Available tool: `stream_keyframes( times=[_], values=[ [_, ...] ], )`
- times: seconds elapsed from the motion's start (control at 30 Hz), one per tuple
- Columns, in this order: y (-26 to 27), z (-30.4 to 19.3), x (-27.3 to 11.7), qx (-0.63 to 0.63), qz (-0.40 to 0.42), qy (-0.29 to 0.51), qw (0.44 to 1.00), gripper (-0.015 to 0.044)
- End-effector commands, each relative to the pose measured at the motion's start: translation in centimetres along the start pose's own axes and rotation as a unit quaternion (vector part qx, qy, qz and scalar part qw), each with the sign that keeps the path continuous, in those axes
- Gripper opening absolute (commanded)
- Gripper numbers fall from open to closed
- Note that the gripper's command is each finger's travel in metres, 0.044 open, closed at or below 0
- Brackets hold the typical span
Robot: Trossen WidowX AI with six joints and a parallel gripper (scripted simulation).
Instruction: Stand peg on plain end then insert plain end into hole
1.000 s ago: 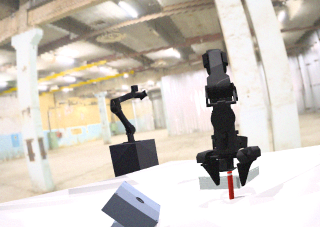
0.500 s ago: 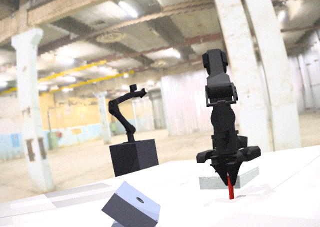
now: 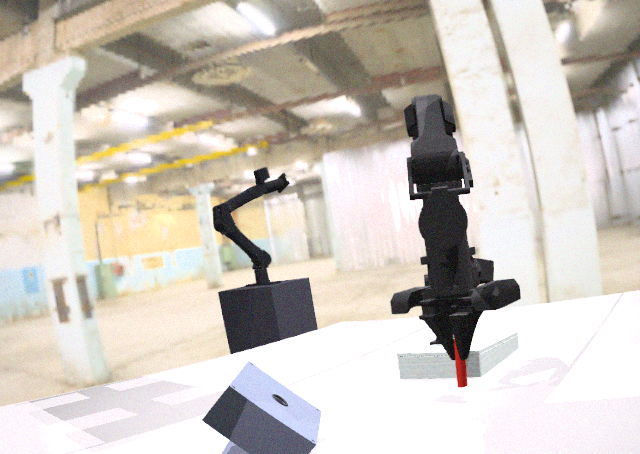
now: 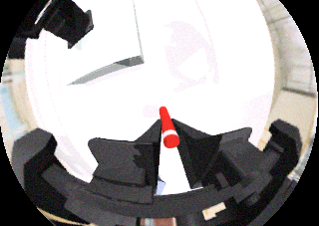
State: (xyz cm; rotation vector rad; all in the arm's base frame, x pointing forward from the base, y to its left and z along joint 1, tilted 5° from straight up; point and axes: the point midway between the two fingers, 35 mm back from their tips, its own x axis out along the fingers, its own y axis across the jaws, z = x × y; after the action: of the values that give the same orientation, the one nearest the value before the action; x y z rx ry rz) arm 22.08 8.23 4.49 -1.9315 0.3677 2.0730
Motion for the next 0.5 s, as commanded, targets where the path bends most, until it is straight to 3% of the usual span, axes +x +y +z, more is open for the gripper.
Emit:
stream_keyframes(
  times=[0.0, 0.47],
  values=[
    [-0.2, -0.2, -1.5, -0.002, -0.005, 0.004, 1.0, 0.0],
    [0.0, -0.2, -6.2, -0.001, -0.005, 0.003, 1.0, 0.0]
  ],
)
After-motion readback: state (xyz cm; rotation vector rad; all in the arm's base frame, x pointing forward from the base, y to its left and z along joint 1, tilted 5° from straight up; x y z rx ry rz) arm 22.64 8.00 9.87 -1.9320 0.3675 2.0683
